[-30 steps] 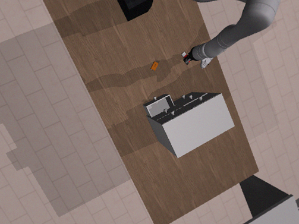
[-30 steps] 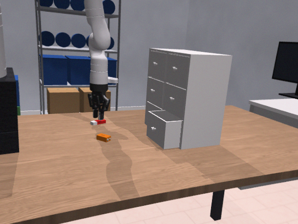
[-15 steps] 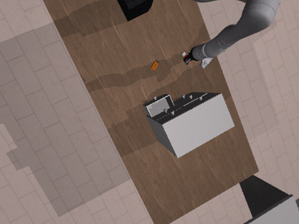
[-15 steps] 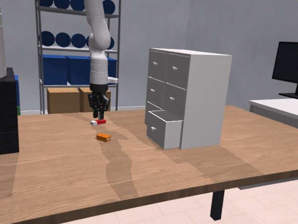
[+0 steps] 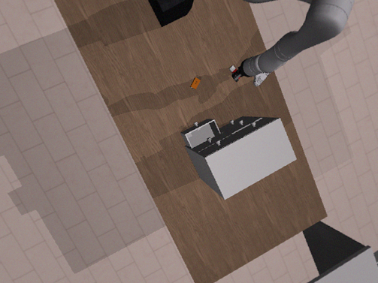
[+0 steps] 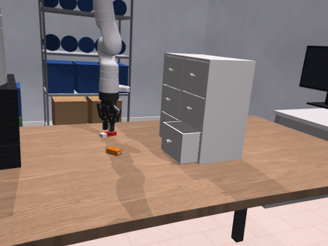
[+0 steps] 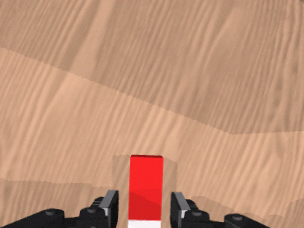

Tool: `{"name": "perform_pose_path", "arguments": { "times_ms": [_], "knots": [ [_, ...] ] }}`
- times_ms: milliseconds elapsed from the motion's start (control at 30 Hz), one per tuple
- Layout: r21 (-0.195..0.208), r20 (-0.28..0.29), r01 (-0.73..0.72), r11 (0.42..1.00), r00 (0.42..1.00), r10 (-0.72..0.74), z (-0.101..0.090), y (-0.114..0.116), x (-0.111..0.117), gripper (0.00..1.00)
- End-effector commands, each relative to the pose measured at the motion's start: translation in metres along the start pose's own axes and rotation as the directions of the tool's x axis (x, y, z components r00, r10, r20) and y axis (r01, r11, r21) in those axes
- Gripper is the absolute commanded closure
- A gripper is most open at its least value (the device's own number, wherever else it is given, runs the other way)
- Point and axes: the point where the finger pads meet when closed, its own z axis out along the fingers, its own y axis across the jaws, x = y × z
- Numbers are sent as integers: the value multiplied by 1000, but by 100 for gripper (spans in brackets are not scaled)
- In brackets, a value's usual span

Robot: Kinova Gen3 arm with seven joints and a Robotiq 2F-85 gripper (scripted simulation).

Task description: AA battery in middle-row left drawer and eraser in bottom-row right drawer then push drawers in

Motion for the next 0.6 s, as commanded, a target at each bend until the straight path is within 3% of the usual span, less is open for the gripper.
{"name": "perform_pose_path", "arguments": {
  "times_ms": [0,233,567],
  "knots": [
    [0,0,0,1000,1000,0,3,0,0,62],
    [0,0,0,1000,1000,0,16,0,0,62],
    [0,0,0,1000,1000,0,17,0,0,62]
  ]
}}
